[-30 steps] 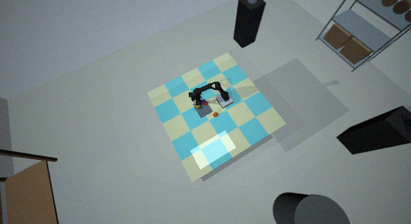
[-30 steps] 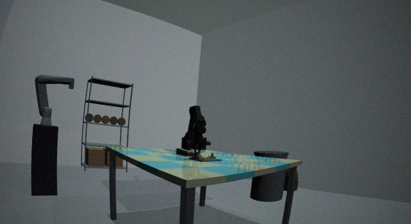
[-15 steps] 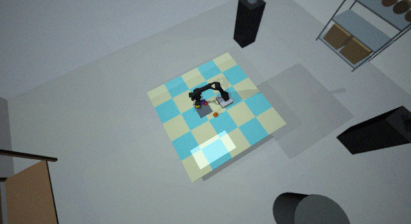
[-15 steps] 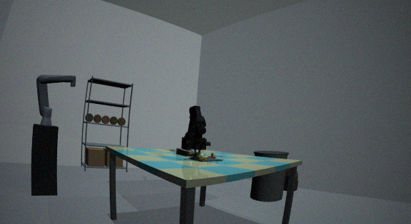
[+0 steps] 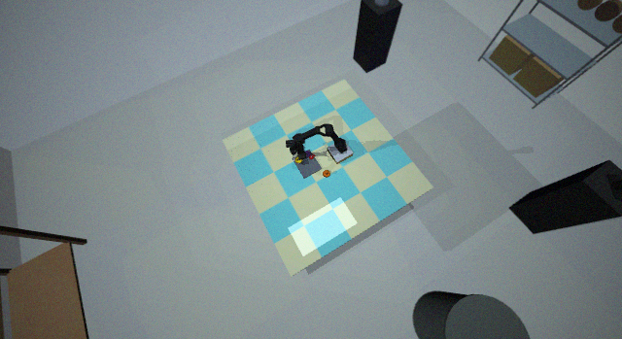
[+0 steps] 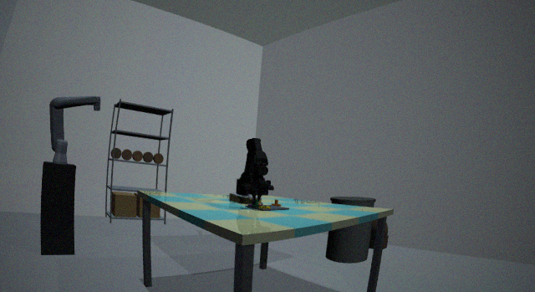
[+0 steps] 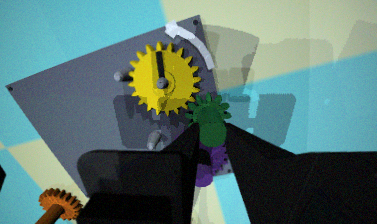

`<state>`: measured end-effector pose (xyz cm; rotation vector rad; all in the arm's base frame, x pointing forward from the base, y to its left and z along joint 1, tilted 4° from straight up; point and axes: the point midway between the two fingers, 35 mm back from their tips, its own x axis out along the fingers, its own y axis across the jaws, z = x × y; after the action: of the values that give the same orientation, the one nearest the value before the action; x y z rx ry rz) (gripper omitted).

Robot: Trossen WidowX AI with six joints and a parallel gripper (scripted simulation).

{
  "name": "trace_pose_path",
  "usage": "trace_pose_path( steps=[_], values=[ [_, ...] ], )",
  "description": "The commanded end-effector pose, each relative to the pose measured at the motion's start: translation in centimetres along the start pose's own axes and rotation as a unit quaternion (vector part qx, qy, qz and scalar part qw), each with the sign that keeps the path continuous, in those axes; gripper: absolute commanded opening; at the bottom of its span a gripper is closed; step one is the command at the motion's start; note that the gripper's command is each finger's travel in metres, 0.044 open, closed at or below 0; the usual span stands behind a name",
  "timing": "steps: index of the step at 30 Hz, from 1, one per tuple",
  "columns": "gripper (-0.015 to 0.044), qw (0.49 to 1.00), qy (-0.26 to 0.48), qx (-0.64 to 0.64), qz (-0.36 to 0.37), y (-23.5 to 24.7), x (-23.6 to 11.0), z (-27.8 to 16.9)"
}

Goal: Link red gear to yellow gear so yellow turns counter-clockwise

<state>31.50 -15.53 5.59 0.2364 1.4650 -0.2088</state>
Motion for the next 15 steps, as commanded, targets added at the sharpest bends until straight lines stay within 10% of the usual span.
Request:
trace_pose_path(
  steps=[1,15],
  values=[
    [0.0000,1.000,-0.001,-0.028,-0.001,-0.08,0.14,0.08],
    [0.0000,0.994,-0.001,0.112,0.000,0.04,0.41,0.03]
  ],
)
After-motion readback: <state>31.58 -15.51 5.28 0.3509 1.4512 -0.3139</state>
